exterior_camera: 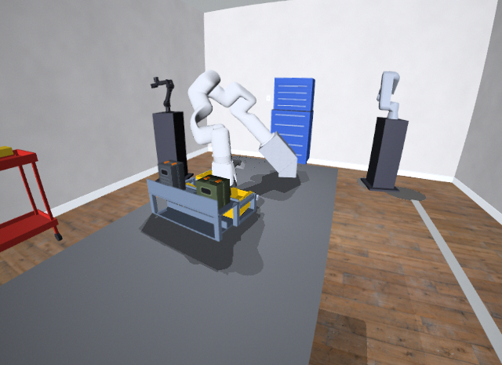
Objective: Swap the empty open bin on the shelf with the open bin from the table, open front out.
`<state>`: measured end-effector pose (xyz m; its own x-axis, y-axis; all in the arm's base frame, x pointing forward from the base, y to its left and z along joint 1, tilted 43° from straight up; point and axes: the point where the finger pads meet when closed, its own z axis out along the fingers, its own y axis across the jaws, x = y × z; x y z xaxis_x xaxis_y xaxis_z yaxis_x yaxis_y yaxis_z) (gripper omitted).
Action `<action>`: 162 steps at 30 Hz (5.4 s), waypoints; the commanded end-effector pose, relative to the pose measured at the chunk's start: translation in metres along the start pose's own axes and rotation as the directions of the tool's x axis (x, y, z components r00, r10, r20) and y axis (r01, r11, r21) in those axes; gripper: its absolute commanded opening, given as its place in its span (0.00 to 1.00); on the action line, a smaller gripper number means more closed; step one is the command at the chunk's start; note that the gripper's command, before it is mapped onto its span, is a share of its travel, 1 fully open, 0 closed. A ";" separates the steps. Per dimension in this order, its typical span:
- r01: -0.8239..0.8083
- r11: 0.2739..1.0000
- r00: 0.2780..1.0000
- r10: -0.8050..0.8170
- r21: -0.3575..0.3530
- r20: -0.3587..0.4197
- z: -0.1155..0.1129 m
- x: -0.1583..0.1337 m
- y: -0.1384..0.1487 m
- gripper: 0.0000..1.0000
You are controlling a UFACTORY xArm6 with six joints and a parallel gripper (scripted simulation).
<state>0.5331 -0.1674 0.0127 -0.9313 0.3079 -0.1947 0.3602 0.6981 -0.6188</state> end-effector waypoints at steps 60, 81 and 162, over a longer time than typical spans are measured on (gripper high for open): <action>-0.001 1.000 1.000 0.001 -0.001 0.003 -0.015 0.001 0.000 0.10; -0.001 1.000 1.000 0.001 -0.001 0.003 -0.042 0.004 0.000 0.10; -0.001 1.000 1.000 0.001 -0.001 0.003 -0.101 0.011 0.000 0.00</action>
<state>0.5269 -0.0996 0.0855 -0.9313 0.3081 -0.1943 0.3601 0.6975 -0.6195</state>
